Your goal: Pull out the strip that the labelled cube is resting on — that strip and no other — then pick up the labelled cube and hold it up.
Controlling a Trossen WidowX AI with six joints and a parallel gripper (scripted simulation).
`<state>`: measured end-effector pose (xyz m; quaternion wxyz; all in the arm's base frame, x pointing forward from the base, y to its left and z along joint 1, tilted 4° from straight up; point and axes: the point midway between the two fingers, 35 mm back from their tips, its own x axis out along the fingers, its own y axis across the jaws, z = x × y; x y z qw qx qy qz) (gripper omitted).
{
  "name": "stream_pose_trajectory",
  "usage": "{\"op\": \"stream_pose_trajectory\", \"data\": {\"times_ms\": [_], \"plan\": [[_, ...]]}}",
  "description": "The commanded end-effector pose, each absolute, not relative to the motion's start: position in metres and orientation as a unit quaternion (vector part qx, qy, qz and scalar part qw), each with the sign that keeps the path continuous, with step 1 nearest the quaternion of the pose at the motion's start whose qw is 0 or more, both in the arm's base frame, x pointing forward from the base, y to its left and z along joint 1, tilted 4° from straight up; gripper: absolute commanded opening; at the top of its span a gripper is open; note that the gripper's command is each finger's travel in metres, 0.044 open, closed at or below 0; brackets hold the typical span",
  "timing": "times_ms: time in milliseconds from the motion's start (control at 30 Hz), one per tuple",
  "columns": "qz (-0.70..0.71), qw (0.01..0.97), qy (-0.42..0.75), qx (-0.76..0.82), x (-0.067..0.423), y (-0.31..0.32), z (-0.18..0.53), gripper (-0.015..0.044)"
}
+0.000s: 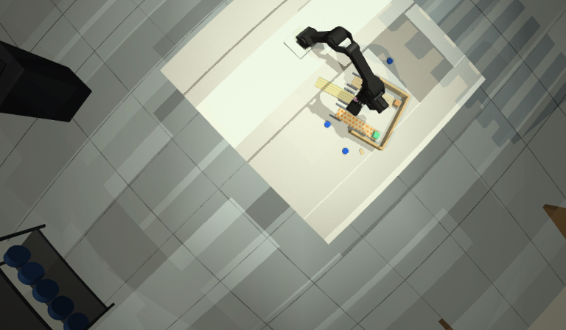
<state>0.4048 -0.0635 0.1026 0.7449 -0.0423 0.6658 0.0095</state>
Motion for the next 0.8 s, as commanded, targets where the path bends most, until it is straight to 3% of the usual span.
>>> {"op": "stream_pose_trajectory", "data": {"times_ms": [0, 767], "plan": [[0.007, 0.741, 0.671, -0.041, 0.405, -0.065, 0.091, 0.025], [0.007, 0.741, 0.671, -0.041, 0.405, -0.065, 0.066, 0.025]]}}
